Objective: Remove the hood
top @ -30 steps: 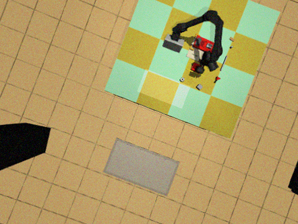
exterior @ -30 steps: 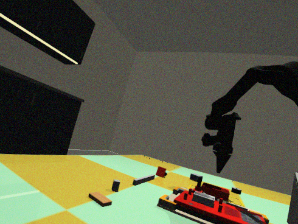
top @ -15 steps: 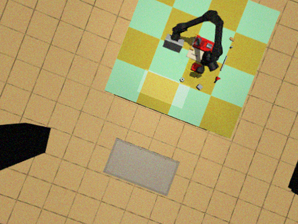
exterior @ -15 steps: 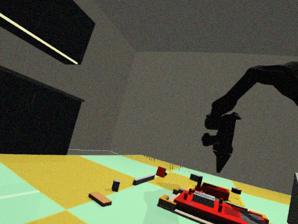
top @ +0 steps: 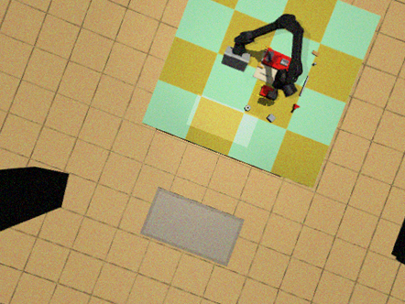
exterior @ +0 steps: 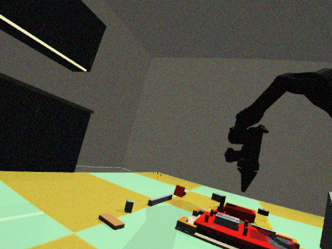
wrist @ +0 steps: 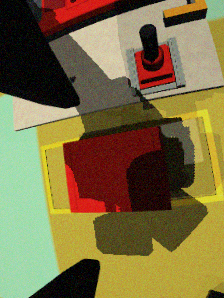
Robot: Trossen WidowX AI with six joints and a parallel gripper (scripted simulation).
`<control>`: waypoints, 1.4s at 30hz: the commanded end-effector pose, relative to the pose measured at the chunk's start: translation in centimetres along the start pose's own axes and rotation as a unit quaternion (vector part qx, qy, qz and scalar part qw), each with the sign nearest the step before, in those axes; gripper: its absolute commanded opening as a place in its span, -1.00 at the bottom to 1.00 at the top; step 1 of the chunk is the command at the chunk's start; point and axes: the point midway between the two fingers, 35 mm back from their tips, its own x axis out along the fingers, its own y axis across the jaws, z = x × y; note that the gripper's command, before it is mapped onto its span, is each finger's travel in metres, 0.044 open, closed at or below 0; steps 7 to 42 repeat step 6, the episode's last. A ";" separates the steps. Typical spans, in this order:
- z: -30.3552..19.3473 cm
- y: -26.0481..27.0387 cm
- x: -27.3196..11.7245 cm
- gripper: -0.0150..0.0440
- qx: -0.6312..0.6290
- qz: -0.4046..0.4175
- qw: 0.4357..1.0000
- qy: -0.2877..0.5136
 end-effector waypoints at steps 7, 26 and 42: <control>-0.1 0.0 0.0 1.00 -0.001 -0.002 1.000 0.002; -0.1 0.0 0.0 1.00 -0.001 -0.002 1.000 0.002; -0.1 0.0 0.0 1.00 -0.001 -0.002 1.000 0.002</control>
